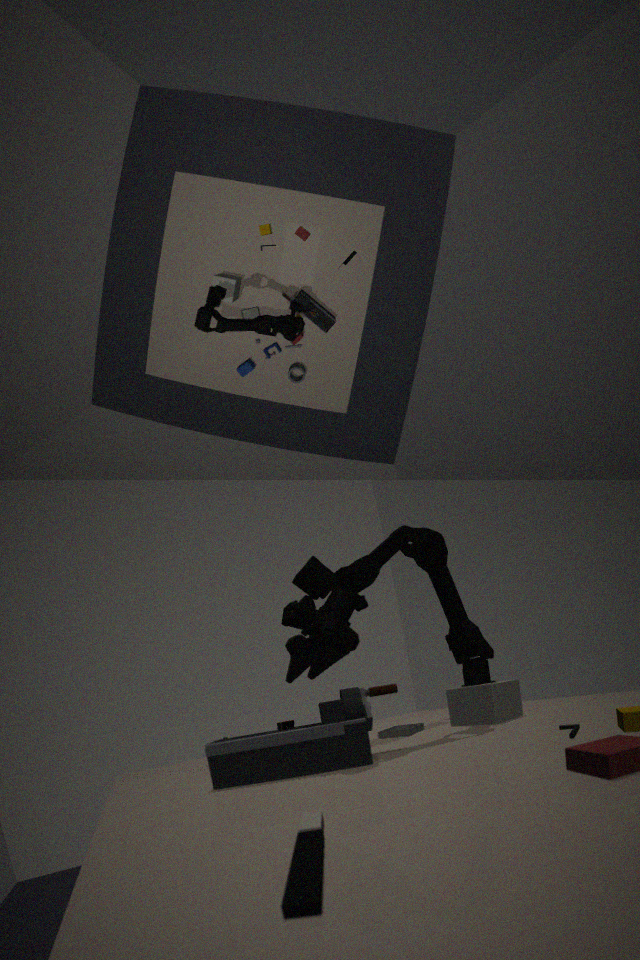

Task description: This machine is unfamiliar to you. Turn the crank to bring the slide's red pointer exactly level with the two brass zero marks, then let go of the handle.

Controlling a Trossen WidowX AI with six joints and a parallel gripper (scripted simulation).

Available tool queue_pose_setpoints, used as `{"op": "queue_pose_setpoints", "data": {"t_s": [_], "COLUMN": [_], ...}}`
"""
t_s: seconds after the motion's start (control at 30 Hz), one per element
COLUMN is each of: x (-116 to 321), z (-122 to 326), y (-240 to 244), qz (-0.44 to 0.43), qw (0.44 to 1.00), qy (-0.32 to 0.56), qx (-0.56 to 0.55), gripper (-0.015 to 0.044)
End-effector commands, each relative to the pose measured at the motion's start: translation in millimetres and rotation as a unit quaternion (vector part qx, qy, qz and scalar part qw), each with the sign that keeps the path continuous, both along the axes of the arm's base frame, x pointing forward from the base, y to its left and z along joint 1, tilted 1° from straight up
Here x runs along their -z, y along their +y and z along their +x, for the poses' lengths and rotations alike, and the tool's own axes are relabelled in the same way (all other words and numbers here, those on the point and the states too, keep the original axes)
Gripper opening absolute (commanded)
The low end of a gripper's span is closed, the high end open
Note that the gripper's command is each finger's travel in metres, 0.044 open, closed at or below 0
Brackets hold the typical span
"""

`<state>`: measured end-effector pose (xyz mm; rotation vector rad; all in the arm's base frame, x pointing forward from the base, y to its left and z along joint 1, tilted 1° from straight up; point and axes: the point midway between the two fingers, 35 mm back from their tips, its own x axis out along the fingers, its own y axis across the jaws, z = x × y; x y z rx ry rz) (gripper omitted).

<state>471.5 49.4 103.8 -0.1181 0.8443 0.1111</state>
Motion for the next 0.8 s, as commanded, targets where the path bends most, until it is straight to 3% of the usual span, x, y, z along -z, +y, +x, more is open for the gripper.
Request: {"op": "queue_pose_setpoints", "data": {"t_s": [0.0, 0.4, 0.77], "x": [-35.6, -31.1, -31.9], "z": [1.8, -52.2, -114.4], "y": [-0.1, 44.1, 71.4], "qz": [0.001, 0.021, 0.040], "qw": [1.000, 0.992, 0.969], "qy": [-0.013, 0.002, -0.038], "qx": [0.000, 0.123, 0.242], "gripper": [0.0440, 0.0440, 0.0440]}}
